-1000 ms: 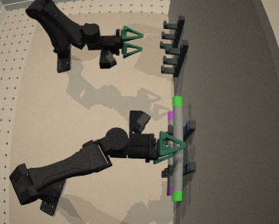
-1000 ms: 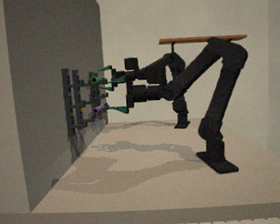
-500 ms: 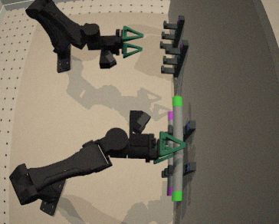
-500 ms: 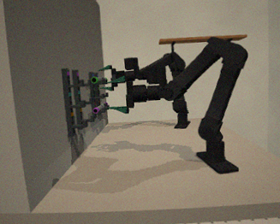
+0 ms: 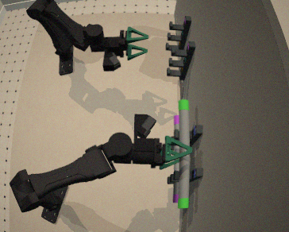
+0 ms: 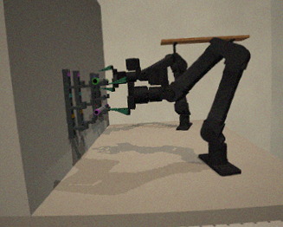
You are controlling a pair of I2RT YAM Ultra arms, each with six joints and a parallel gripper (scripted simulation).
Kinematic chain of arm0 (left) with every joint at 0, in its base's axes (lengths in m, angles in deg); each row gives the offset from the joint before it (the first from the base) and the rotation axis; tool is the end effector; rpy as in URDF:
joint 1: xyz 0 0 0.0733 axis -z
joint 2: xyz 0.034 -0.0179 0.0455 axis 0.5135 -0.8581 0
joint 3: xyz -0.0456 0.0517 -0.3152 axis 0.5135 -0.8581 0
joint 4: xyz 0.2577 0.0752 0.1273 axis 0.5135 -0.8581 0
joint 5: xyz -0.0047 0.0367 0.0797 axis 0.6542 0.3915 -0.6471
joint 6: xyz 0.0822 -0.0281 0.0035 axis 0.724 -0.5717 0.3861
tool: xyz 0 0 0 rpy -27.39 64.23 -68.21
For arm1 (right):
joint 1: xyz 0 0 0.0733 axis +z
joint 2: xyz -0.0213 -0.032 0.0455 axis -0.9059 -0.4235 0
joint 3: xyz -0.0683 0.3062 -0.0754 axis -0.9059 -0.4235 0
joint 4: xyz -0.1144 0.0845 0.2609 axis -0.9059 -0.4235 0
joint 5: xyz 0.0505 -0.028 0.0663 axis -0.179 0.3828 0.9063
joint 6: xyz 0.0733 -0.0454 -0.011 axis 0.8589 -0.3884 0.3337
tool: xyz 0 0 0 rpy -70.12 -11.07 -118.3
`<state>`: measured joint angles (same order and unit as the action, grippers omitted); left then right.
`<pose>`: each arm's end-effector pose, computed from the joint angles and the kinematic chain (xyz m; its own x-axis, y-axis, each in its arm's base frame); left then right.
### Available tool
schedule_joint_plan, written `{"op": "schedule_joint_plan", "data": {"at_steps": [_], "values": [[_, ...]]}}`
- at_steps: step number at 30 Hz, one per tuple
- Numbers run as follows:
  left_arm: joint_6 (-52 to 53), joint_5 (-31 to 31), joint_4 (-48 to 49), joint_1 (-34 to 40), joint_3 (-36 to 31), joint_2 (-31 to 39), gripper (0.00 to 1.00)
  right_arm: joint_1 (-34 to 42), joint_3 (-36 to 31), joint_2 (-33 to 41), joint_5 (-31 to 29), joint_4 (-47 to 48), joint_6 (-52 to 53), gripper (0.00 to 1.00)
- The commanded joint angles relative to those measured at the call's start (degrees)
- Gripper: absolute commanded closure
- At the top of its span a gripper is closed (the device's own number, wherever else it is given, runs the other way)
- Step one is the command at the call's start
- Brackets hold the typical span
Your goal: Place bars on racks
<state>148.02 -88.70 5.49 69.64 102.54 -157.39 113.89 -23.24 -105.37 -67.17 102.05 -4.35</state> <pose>0.2593 -0.1587 0.2761 0.1670 0.9859 -0.0019 -0.0045 0.0027 1.0000 0.3217 0.3135 0.3651 0.3361 -0.9417 0.0157 -0.0171 -0.0228 -0.9996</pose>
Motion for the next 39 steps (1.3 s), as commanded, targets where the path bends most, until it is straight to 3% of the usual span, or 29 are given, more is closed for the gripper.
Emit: {"op": "schedule_joint_plan", "data": {"at_steps": [1,27,39], "values": [[0.0,-0.3,0.6,0.5,-0.6,-0.4,0.0,-0.6,-0.6,0.4,0.4,1.7,0.1,0.0],[0.0,-0.3,0.6,0.5,-0.6,-0.4,0.0,-0.6,-1.8,0.4,0.5,2.9,0.1,0.0],[0.0,-0.3,0.6,0.5,-0.6,-0.4,0.0,-0.6,-2.0,0.4,0.5,3.2,0.1,0.8]]}}
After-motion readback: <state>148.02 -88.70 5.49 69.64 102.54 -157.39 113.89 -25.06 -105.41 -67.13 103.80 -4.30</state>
